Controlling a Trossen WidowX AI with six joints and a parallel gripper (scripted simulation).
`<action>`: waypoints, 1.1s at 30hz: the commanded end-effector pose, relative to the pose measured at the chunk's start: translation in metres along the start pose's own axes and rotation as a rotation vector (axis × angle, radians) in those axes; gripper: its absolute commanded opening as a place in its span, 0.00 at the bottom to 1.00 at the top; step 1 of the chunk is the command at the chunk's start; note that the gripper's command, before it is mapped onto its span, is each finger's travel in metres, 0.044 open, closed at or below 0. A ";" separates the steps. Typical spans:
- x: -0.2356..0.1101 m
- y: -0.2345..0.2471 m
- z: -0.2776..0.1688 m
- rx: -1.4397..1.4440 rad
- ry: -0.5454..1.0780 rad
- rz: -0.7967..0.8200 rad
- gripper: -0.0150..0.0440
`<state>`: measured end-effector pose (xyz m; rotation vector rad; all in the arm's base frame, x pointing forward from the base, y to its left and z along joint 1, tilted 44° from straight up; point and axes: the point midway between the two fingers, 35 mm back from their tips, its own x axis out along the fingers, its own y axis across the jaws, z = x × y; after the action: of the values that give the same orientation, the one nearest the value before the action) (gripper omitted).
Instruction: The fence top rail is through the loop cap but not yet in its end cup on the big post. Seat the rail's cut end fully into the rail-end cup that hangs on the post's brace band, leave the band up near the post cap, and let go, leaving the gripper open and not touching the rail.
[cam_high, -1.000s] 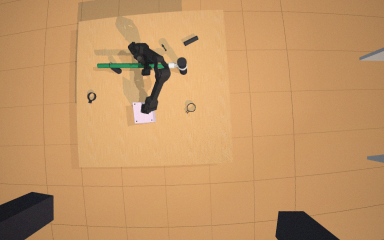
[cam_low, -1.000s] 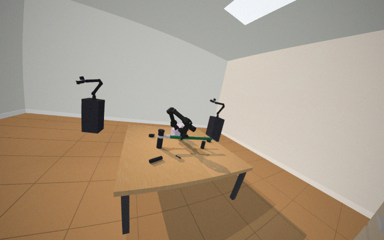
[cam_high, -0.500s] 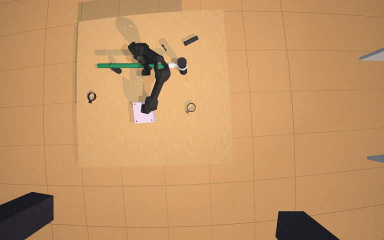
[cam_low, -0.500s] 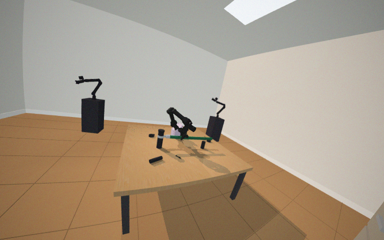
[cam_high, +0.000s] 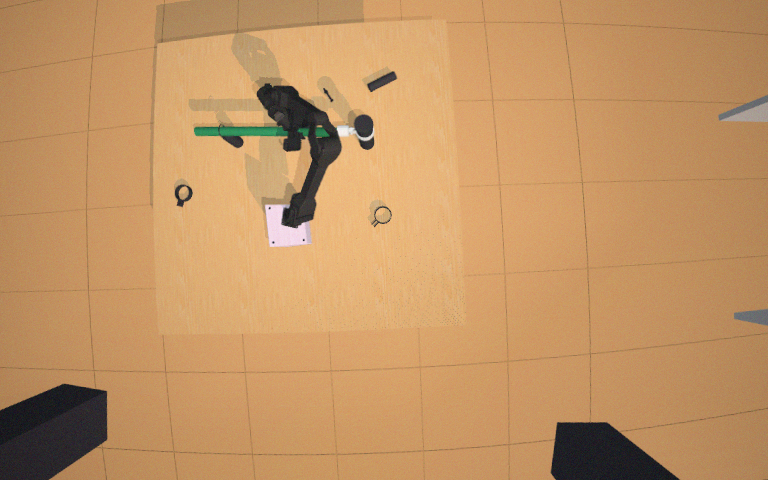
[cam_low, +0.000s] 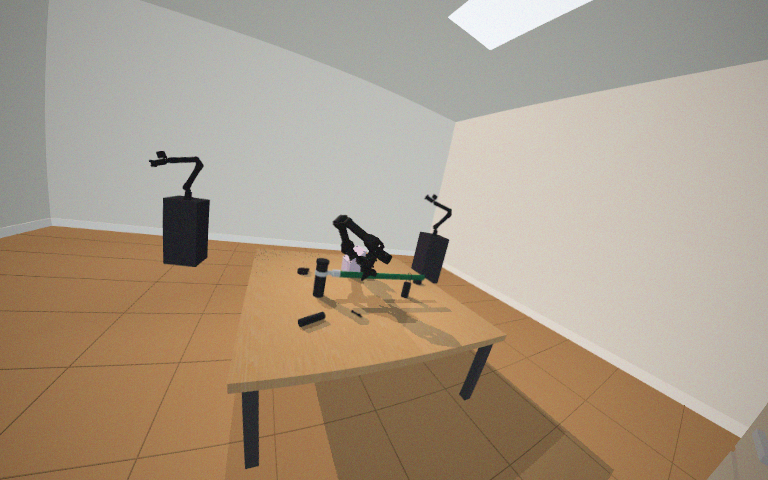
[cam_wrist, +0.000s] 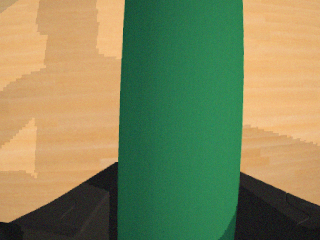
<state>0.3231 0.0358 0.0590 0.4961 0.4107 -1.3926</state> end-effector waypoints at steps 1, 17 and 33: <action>-0.003 0.002 0.006 0.002 -0.009 0.010 0.25; -0.007 0.003 0.011 0.002 -0.009 0.010 0.25; -0.012 0.007 0.013 0.002 -0.008 0.010 0.25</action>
<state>0.3224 0.0384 0.0635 0.4990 0.4309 -1.4086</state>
